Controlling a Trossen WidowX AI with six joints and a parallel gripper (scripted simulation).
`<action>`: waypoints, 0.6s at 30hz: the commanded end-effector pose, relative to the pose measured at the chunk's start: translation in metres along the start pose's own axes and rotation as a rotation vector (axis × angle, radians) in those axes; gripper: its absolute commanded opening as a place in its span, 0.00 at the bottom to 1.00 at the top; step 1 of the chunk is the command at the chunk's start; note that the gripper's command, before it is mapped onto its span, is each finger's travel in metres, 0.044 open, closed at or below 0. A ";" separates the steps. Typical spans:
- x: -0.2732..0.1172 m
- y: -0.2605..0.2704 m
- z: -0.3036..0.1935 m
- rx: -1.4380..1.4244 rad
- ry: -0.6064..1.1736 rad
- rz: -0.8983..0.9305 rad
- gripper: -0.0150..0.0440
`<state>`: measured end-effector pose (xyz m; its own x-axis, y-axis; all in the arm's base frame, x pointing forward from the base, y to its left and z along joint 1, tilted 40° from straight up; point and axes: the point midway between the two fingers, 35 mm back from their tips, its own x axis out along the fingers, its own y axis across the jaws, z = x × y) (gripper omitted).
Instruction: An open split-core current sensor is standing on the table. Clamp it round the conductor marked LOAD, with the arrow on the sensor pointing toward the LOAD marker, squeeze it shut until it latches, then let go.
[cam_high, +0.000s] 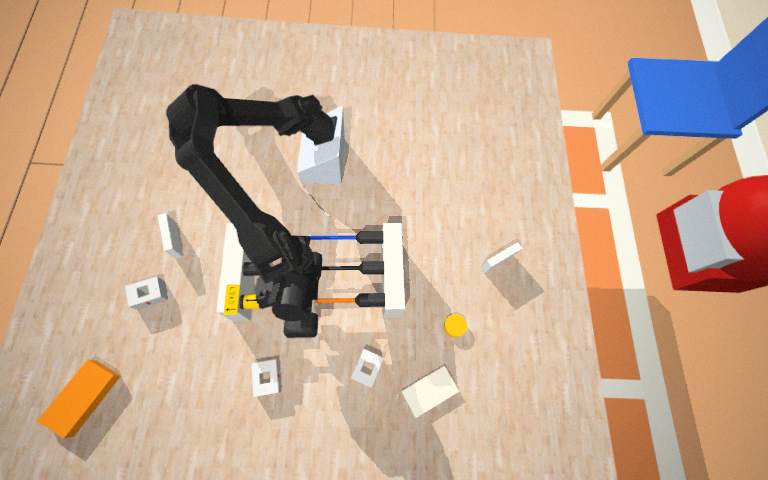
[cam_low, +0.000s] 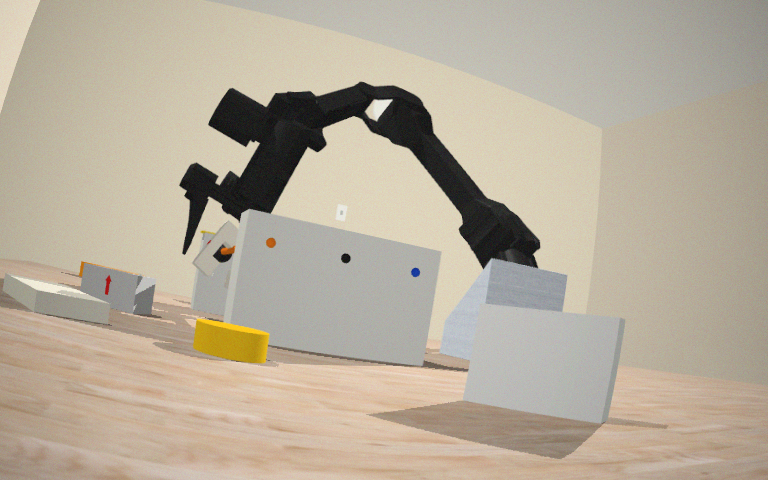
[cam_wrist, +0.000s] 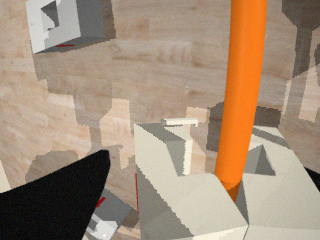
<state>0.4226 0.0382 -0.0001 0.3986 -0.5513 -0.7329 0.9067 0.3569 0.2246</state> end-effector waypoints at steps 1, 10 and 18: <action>0.001 0.002 0.000 -0.004 0.001 0.044 1.00; -0.002 0.002 0.000 -0.003 0.000 0.027 0.91; -0.002 0.002 0.000 -0.003 0.000 0.027 0.82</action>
<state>0.4231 0.0394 0.0006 0.4199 -0.5428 -0.7274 0.8957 0.3770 0.2357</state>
